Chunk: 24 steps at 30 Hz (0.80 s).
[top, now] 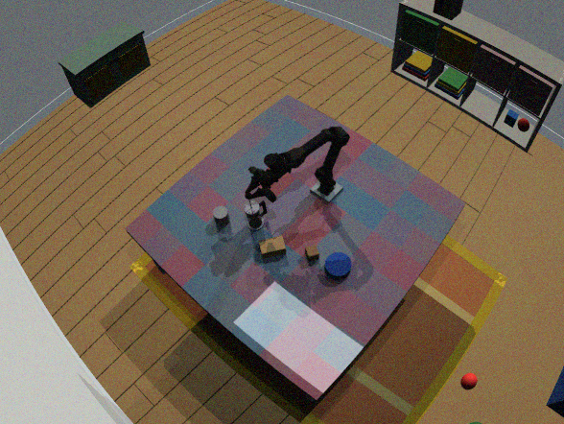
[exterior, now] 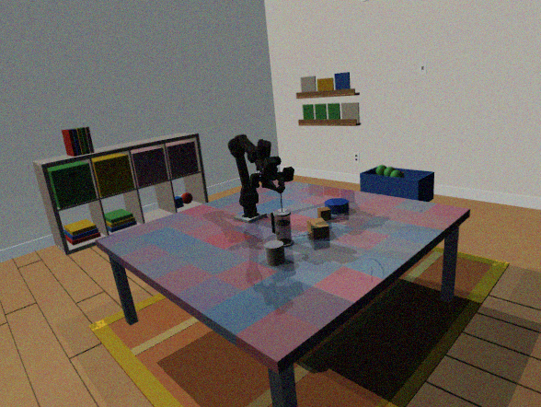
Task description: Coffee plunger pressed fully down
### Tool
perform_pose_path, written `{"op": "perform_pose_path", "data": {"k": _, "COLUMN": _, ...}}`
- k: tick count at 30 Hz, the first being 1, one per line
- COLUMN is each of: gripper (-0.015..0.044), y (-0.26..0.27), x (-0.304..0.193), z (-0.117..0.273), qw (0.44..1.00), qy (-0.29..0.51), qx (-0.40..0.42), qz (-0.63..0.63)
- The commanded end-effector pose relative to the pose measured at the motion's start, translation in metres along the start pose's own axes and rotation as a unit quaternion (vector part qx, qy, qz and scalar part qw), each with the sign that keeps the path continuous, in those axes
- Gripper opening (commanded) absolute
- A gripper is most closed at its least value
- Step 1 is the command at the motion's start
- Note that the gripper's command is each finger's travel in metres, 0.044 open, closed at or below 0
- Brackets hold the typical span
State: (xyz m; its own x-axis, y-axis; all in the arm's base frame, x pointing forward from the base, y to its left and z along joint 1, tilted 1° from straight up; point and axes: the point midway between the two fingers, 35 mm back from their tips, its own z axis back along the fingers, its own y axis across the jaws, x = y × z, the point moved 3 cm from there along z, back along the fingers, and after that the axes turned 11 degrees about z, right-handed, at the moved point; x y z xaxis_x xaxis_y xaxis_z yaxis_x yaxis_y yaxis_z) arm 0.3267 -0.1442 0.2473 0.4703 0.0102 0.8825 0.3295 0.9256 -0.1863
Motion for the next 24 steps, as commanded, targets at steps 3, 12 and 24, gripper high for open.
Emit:
{"op": "perform_pose_path", "data": {"k": 3, "gripper": 0.0120, "y": 0.006, "x": -0.031, "z": -0.015, "qw": 0.999, "qy": 0.036, "qx": 0.008, "qz": 0.000}}
{"op": "perform_pose_path", "data": {"k": 12, "gripper": 0.0120, "y": 0.009, "x": -0.043, "z": -0.022, "qw": 0.999, "qy": 0.036, "qx": 0.008, "qz": 0.000}}
{"op": "perform_pose_path", "data": {"k": 24, "gripper": 0.0120, "y": 0.010, "x": -0.055, "z": -0.033, "qw": 0.999, "qy": 0.036, "qx": 0.008, "qz": 0.000}}
